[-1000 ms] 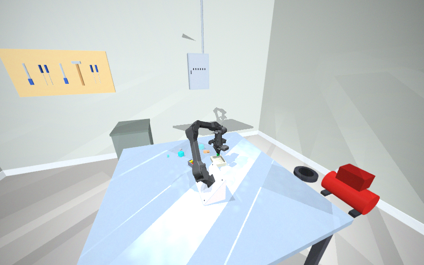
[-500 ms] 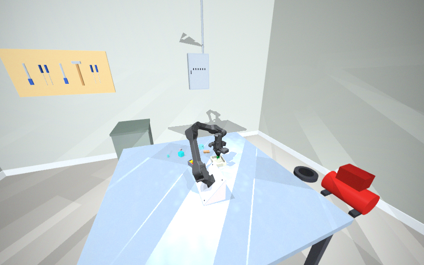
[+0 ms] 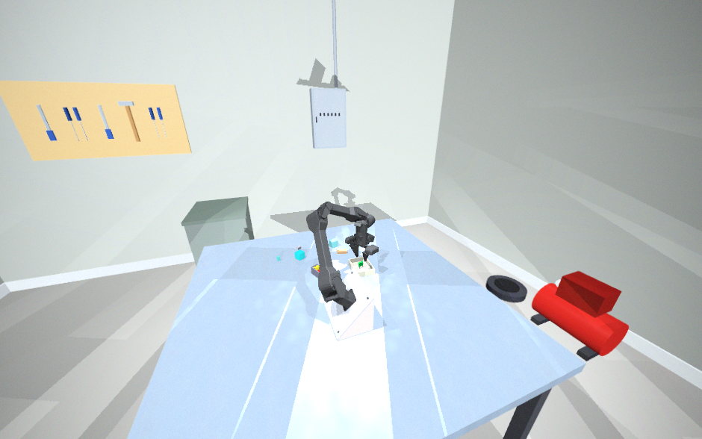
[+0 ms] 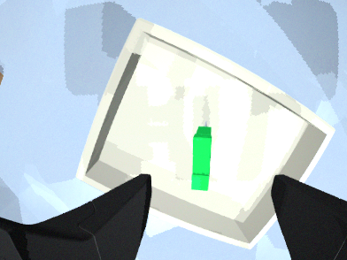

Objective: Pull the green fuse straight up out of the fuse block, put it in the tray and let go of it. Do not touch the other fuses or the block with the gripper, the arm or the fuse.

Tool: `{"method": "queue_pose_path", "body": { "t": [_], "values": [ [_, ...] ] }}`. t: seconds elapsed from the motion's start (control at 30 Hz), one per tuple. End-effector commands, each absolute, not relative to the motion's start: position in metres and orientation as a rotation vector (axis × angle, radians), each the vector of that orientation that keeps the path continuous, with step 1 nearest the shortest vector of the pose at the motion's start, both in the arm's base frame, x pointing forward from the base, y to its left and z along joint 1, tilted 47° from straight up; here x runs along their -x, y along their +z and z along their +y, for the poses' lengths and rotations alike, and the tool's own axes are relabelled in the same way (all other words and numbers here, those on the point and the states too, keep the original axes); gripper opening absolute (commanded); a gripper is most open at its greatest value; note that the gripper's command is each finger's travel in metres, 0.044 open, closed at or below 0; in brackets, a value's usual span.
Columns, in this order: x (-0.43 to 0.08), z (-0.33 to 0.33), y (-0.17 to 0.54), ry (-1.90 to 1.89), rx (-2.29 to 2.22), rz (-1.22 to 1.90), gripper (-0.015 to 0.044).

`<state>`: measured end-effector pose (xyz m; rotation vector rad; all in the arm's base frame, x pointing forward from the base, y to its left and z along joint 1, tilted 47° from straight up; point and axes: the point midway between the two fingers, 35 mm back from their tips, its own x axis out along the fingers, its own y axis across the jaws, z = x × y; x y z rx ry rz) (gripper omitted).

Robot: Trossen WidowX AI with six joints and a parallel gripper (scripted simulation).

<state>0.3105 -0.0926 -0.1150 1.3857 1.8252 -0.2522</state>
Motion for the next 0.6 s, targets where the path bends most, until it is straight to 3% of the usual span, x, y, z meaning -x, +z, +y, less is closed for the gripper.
{"method": "queue_pose_path", "body": {
  "t": [0.0,0.57],
  "values": [
    [-0.3126,-0.1108,-0.0986,-0.254,-1.388,1.820,0.0330],
    [-0.3125,-0.1171,-0.0916,-0.256,-1.399,1.821,0.0330]
  ]
}}
